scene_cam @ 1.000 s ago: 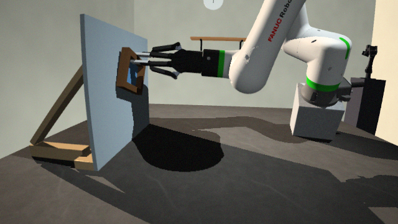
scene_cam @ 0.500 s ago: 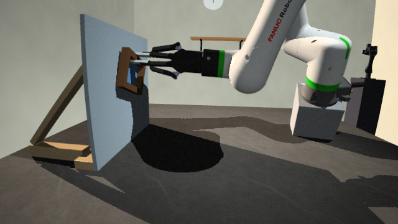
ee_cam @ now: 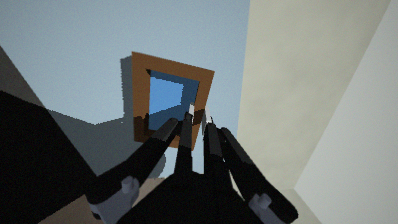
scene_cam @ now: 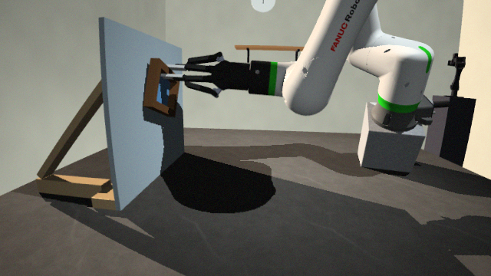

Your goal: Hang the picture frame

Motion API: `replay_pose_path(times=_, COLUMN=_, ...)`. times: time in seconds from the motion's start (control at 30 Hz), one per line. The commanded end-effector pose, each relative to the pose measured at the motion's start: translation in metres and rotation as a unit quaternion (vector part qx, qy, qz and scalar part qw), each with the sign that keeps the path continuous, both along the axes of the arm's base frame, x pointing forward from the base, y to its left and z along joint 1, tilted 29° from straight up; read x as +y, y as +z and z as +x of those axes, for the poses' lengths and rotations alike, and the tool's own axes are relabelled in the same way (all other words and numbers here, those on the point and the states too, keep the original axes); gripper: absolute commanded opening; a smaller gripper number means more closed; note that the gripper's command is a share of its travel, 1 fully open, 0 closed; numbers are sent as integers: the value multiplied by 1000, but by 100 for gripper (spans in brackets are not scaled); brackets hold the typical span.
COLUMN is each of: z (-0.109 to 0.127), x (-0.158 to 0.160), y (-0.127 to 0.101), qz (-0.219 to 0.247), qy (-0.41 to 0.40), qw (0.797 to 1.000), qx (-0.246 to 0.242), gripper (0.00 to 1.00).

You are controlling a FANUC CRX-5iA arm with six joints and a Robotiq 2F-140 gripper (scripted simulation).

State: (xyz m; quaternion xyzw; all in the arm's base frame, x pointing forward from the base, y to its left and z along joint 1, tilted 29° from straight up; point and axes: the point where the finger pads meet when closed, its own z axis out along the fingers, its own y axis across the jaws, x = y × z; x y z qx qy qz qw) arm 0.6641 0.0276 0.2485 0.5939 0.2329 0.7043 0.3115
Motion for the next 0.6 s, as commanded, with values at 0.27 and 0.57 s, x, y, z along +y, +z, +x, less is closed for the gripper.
replay_pose_path(times=0.27, z=0, x=-1, y=1, qz=0, qy=0, qw=1000, qx=0, gripper=0)
replay_pose_path(times=0.57, z=0, x=-2, y=2, qz=0, qy=0, qw=1000, qx=0, gripper=0)
